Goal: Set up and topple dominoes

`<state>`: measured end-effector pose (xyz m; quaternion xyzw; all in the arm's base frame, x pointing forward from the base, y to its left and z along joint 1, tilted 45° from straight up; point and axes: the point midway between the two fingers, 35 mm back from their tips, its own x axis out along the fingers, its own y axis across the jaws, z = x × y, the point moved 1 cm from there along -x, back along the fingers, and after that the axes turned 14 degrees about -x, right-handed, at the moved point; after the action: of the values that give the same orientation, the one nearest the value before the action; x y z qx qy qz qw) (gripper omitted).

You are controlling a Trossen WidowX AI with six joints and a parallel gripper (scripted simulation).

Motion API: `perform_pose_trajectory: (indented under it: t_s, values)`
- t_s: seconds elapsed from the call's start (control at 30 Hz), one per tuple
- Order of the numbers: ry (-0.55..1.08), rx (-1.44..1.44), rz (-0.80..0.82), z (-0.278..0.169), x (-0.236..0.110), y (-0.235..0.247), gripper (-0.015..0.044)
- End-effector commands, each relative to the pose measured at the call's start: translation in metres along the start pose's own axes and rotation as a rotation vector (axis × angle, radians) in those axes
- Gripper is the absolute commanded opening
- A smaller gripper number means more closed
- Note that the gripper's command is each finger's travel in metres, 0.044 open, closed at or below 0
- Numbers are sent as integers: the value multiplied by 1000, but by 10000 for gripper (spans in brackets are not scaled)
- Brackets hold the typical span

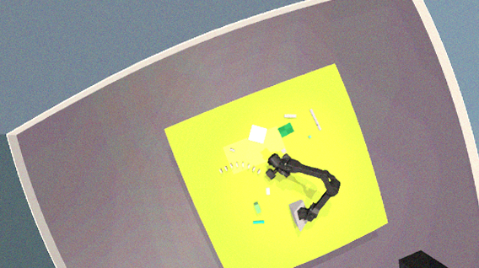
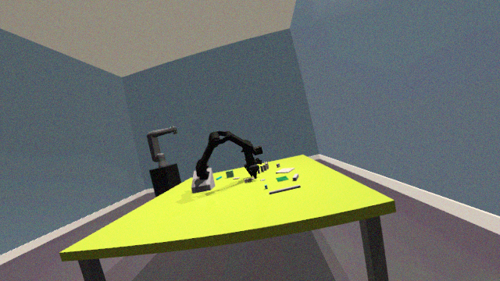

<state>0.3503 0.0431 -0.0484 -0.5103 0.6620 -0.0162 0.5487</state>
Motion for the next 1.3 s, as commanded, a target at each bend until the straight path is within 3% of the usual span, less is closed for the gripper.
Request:
perform_pose_trajectory:
  t_s: [0.0, 0.2, 0.63, 0.97, 1.27]
  values:
    - [5, -10, -3, -1, 8, 1, 440]
    - [6, -10, -3, -1, 9, 1, 440]
    - [6, -10, -3, -1, 9, 1, 107]
    - [5, -10, -3, -1, 7, 2, 107]
    - [3, -10, 1, 2, -98, 5, 107]
